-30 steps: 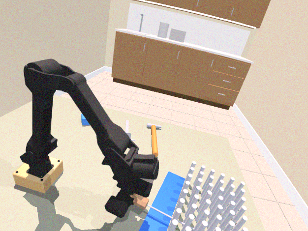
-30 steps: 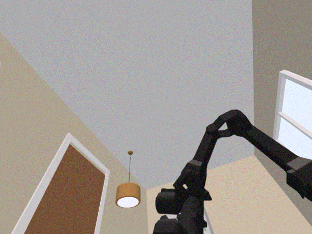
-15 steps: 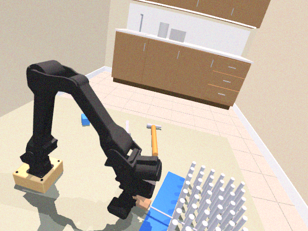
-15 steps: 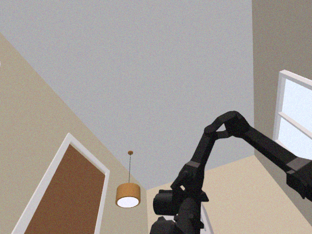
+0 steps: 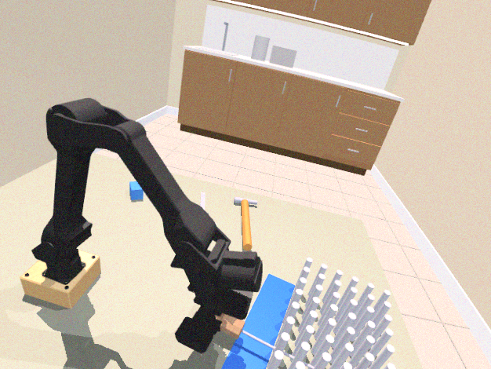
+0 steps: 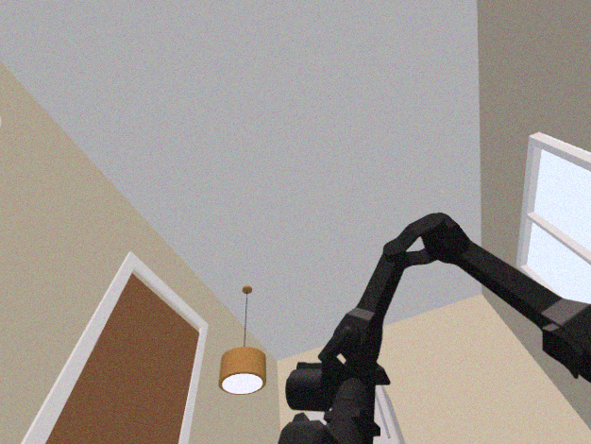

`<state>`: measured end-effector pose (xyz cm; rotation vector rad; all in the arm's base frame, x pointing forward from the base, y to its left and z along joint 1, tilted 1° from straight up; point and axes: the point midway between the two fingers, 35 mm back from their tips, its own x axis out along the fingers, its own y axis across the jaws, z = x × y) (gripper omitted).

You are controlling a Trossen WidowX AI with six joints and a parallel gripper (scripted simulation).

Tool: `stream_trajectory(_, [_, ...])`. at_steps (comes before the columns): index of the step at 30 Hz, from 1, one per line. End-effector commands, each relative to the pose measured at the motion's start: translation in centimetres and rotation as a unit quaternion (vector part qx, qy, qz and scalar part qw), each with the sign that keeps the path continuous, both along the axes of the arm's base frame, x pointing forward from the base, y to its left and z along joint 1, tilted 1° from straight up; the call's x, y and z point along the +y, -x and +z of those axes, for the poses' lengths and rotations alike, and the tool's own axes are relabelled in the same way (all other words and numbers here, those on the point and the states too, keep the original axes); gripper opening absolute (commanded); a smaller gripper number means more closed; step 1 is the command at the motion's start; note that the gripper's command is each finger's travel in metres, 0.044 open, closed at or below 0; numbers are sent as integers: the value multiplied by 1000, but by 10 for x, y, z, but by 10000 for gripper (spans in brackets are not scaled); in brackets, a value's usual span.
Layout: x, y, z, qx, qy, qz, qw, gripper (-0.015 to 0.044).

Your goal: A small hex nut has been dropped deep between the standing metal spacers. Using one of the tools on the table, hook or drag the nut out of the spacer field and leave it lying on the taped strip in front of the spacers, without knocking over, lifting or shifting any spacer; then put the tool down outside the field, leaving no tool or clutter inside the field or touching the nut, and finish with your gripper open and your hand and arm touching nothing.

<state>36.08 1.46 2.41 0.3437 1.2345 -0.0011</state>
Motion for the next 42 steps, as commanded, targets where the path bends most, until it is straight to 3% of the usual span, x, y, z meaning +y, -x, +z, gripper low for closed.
stream_trajectory(1, [0,-6,4,-8,-1,4,1000,0])
stream_trajectory(42, [-5,-28,5,-9,0,3,1000,0])
